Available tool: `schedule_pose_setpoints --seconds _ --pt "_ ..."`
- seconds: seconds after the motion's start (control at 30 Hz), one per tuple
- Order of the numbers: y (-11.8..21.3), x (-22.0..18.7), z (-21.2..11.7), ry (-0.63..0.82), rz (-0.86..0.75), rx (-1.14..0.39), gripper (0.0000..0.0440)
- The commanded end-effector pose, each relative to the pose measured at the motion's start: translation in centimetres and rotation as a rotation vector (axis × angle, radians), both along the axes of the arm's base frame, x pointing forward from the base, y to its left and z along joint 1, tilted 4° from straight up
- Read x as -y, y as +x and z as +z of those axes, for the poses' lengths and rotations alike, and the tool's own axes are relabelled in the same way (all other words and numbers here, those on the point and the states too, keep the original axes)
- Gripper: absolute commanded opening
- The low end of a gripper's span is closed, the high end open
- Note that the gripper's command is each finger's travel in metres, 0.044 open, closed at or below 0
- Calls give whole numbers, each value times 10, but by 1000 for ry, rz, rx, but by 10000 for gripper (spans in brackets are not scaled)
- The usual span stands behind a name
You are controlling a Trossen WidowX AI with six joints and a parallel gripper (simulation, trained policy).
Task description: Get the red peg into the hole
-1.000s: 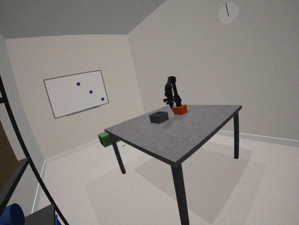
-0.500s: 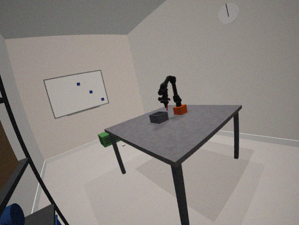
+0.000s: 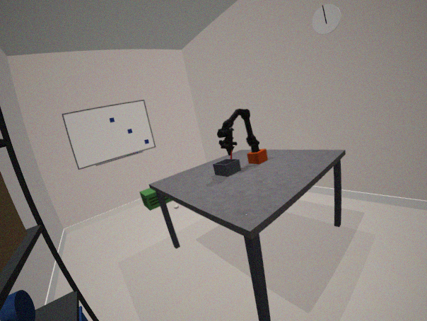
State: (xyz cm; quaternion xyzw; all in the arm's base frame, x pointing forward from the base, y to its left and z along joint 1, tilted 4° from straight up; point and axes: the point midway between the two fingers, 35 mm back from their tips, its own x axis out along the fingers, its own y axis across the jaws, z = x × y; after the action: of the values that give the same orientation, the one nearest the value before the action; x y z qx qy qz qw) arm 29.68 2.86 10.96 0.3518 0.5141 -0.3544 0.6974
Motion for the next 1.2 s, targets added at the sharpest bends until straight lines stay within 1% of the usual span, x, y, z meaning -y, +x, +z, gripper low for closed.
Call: schedule_pose_setpoints --seconds 0.0,0.33,0.57,0.63,0.7,0.8,0.83,0.87,1.07,1.17 --pt "12 11 0 4 -17 14 1" --pt "31 37 -14 21 -60 3 7" --pt "39 45 -35 36 -68 -31 7" --pt "40 47 -42 37 -65 -46 17" --pt "41 49 -50 37 -59 -59 55" --pt "42 52 -58 34 -45 -79 132" --pt "42 53 -61 32 -38 -90 147" --pt "42 54 -63 28 -30 -103 153" --pt "60 61 -65 32 -26 -86 309" --pt "69 66 -63 30 -21 -74 370"
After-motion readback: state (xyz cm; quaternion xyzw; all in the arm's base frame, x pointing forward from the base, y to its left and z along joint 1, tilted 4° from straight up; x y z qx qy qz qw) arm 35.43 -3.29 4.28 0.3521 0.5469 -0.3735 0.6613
